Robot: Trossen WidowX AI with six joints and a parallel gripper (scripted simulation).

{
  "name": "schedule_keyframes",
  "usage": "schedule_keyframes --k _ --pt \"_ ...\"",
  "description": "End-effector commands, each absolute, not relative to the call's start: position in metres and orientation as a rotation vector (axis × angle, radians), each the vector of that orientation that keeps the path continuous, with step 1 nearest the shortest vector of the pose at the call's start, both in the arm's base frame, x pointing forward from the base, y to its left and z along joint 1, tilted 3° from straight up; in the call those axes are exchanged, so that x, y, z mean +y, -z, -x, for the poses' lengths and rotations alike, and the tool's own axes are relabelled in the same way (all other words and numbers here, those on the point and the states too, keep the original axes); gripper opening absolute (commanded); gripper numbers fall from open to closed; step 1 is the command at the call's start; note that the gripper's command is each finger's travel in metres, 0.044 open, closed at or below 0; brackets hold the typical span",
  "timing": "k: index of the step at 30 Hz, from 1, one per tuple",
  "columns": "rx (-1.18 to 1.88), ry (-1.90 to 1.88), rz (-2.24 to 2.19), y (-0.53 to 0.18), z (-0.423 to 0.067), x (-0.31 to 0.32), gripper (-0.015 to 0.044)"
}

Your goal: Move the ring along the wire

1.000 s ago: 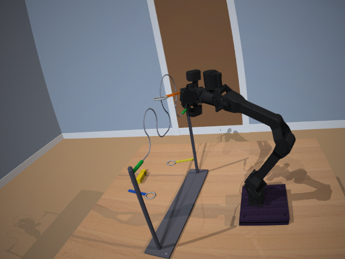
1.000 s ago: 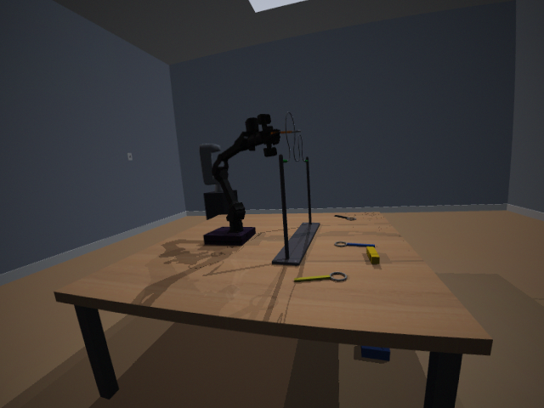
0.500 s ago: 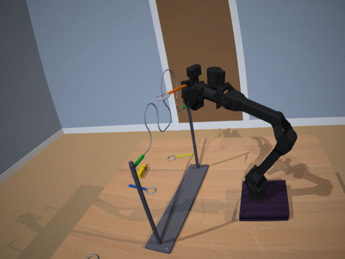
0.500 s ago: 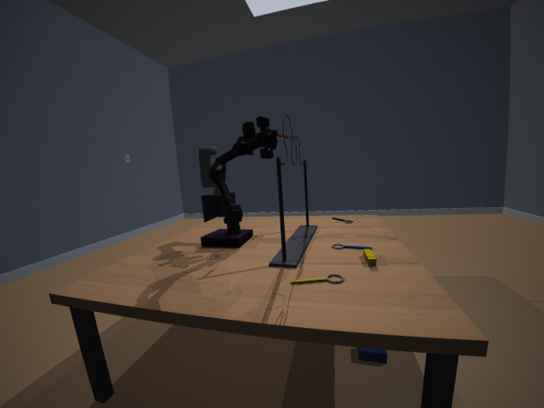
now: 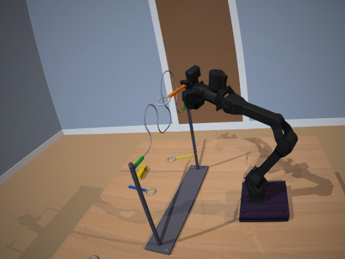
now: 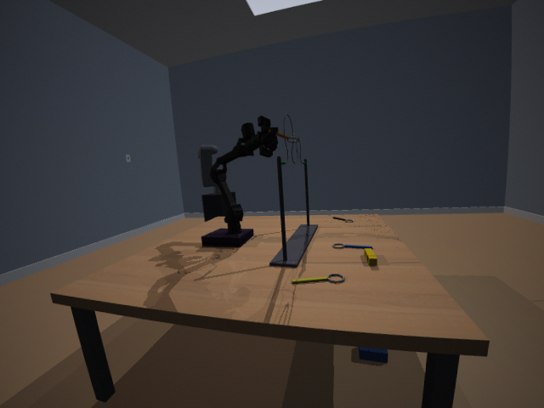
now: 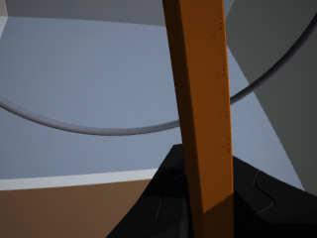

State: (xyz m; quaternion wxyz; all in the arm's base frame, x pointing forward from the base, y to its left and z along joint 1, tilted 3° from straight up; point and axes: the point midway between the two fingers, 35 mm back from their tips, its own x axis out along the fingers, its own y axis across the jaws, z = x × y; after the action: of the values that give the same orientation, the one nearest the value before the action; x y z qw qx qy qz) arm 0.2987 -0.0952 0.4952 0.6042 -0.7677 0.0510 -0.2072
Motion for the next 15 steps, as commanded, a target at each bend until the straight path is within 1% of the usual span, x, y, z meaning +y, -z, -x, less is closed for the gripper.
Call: schedule_keyframes --k 1,15 --pt "0.099 0.493 1.838 -0.4962 -0.2987 -0.0943 -0.0150" --pt "0.048 0.540 1.998 -0.5014 -0.2984 -0.0923 -0.0150"
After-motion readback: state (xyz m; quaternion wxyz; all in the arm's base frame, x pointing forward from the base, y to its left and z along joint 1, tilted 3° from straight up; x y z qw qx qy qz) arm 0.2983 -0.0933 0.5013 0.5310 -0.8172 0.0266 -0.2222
